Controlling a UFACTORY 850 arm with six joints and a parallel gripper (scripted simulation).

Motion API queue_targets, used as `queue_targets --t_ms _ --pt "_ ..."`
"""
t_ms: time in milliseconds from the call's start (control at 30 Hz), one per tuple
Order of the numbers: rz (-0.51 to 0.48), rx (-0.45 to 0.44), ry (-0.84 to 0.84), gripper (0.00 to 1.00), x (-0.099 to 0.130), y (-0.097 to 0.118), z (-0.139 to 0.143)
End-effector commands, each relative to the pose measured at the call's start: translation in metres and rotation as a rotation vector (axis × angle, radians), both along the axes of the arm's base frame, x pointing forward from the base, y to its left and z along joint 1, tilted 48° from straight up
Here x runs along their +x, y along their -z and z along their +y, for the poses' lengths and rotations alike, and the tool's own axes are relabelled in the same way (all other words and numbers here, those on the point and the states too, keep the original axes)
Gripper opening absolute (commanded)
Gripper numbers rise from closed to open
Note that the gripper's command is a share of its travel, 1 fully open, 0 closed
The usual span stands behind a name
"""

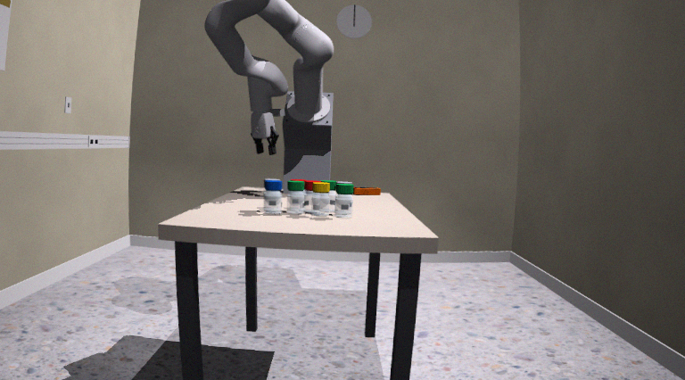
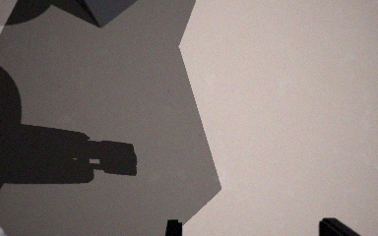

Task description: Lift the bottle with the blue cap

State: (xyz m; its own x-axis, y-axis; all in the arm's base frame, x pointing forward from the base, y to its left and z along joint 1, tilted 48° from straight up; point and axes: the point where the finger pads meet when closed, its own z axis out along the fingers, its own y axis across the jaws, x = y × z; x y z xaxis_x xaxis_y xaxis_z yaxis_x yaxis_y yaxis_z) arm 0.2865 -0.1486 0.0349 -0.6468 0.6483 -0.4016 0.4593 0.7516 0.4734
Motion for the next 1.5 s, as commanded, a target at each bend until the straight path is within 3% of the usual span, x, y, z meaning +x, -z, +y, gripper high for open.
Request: queue_targets --t_ms 0,400,900,967,1467 --pt "0.004 -0.002 -0.005 0.79 0.003 -0.003 0.0" --pt "0.037 -0.028 -0.043 0.79 0.032 -0.029 0.002" --pt "0.064 -0.105 -0.075 0.79 0.097 -0.108 0.028" --pt "0.064 -0.105 -0.075 0.79 0.097 -0.108 0.028" --pt "0.012 -0.163 -0.042 0.79 0.142 -0.208 0.081"
